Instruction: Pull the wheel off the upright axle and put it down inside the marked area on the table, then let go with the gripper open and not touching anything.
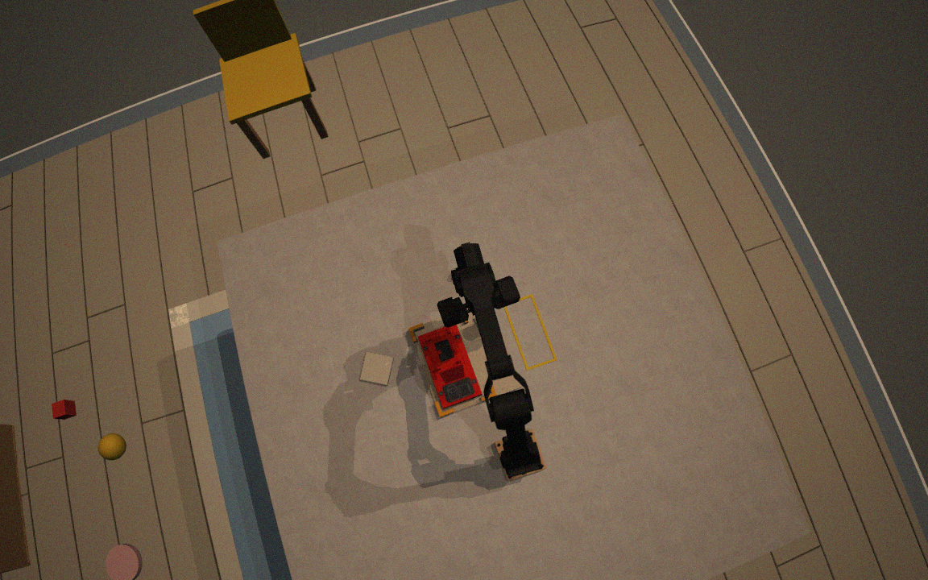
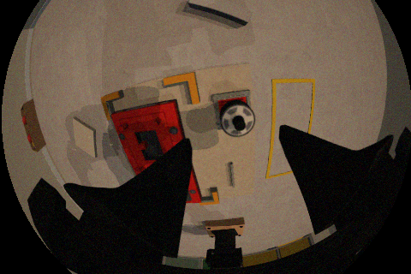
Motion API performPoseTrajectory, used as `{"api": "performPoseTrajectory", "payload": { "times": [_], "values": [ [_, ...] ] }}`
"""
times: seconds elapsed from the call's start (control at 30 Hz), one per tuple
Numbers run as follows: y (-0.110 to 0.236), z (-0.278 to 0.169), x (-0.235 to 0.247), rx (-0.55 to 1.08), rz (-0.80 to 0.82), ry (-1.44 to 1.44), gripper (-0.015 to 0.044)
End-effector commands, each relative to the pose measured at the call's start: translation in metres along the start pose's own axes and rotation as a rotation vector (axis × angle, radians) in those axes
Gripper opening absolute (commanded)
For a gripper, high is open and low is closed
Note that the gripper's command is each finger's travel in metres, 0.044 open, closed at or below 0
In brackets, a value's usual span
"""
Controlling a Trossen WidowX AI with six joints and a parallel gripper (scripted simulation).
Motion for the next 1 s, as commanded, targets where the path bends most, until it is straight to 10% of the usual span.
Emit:
{"api": "performPoseTrajectory", "payload": {
  "times": [0.0,0.97],
  "values": [
    [-0.006,-0.009,-0.014,0.051,0.017,-0.031,0.03],
    [-0.076,-0.017,-0.011,0.056,0.014,-0.029,0.0247]
  ]
}}
Point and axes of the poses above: the point midway between the two fingers, 35 mm back from their tips, its own y axis back along the fingers, its own x axis across the jaws, z = x × y, the point moved 8 cm from there along y, back along the fingers, and after that the axes turned 3 degrees about y, right-handed, at the moved point
